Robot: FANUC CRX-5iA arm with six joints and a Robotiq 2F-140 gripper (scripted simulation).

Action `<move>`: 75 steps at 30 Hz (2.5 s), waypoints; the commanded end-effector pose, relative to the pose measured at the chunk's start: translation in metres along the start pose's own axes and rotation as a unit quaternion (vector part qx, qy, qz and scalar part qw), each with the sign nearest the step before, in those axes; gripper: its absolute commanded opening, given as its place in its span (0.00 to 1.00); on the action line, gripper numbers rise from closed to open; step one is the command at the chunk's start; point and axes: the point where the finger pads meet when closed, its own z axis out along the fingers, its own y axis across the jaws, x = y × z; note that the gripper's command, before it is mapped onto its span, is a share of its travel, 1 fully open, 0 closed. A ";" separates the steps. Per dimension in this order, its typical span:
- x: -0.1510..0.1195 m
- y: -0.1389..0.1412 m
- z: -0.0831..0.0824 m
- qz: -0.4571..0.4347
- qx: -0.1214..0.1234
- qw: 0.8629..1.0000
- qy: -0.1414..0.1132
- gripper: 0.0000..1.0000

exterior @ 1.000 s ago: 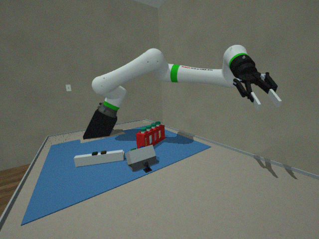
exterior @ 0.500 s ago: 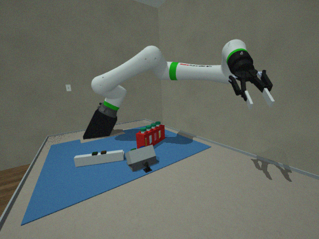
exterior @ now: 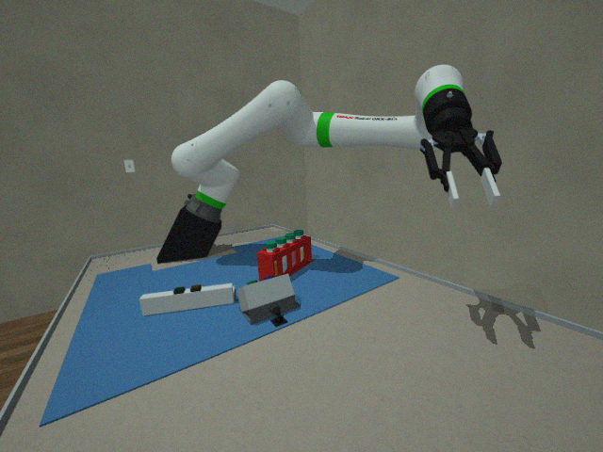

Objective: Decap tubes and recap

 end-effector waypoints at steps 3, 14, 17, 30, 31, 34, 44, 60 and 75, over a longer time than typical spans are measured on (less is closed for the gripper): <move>-0.001 0.027 0.017 -0.011 -0.031 0.999 -0.024 0.35; 0.008 0.060 0.028 -0.011 -0.034 0.999 -0.027 0.35; 0.009 0.069 0.030 -0.015 -0.055 0.997 -0.052 0.35; 0.016 0.113 0.040 -0.017 -0.077 0.994 -0.082 0.35; 0.017 0.118 0.040 -0.017 -0.079 0.993 -0.084 0.35; 0.018 0.133 0.043 -0.017 -0.079 0.993 -0.084 0.35; 0.020 0.163 0.046 -0.016 -0.097 0.989 -0.115 0.35; 0.020 0.217 0.049 -0.013 -0.111 0.983 -0.146 0.35; 0.015 0.277 0.048 -0.009 -0.122 0.976 -0.177 0.35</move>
